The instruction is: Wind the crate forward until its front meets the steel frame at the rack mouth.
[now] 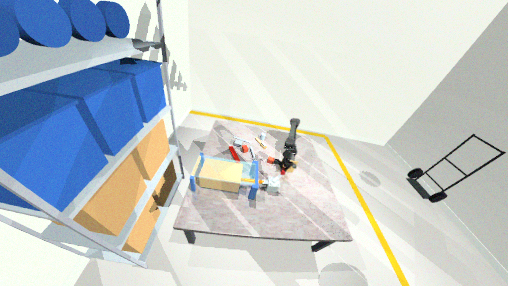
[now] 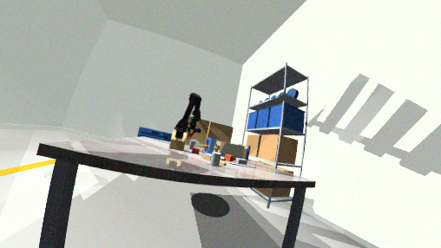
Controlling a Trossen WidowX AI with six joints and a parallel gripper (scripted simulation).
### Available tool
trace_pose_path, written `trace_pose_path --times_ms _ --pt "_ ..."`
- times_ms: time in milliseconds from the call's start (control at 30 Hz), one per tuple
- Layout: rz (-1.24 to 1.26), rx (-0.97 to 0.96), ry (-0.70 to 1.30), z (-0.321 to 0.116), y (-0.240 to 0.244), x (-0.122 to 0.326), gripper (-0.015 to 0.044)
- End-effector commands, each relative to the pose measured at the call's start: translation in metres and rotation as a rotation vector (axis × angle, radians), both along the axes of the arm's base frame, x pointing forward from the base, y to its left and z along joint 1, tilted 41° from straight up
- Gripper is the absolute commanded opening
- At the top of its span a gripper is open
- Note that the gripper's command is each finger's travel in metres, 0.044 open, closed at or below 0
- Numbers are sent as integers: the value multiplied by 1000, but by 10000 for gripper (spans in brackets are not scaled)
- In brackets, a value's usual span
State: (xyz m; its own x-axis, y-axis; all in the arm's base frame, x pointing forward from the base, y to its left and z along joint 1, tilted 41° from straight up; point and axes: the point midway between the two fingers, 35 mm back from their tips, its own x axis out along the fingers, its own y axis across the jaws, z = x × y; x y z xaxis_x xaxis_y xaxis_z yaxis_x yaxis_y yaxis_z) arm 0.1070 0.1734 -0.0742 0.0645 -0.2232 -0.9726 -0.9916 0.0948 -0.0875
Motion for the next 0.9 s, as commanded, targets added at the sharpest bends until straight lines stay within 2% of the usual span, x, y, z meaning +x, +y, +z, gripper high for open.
trace_pose_path --times_ms 0,867 --pt "-11 -28 -50 2 -10 18 0" --pt "-11 -30 -53 11 -18 60 0"
